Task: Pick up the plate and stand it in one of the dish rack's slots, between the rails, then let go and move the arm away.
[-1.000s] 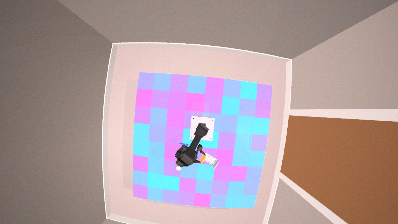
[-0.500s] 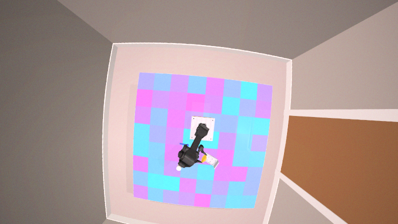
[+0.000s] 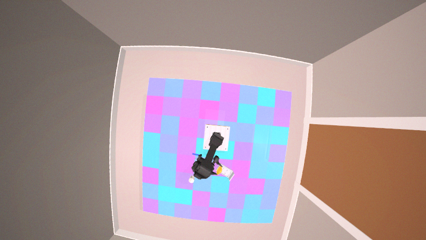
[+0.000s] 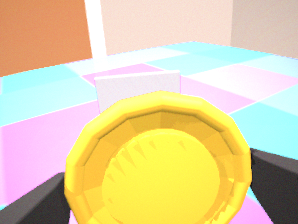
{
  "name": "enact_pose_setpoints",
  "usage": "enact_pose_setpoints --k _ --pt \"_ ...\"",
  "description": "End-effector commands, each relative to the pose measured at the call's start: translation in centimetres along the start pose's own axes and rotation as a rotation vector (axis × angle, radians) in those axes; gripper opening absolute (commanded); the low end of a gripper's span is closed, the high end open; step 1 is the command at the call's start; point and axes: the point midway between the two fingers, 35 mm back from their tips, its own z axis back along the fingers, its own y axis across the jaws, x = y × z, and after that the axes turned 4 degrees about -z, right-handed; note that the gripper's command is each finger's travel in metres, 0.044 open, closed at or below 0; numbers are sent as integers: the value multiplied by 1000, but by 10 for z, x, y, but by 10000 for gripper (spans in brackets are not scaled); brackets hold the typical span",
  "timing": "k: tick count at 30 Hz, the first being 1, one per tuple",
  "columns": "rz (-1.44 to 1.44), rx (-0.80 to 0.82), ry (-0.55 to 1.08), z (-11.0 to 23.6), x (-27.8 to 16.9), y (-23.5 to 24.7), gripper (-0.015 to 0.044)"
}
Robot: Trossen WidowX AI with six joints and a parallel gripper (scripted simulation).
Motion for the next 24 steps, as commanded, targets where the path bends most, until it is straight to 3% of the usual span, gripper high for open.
enact_pose_setpoints --k 1,24 --pt "-8 0 -6 -4 1 2 0" --pt "2 0 2 -20 3 1 0"
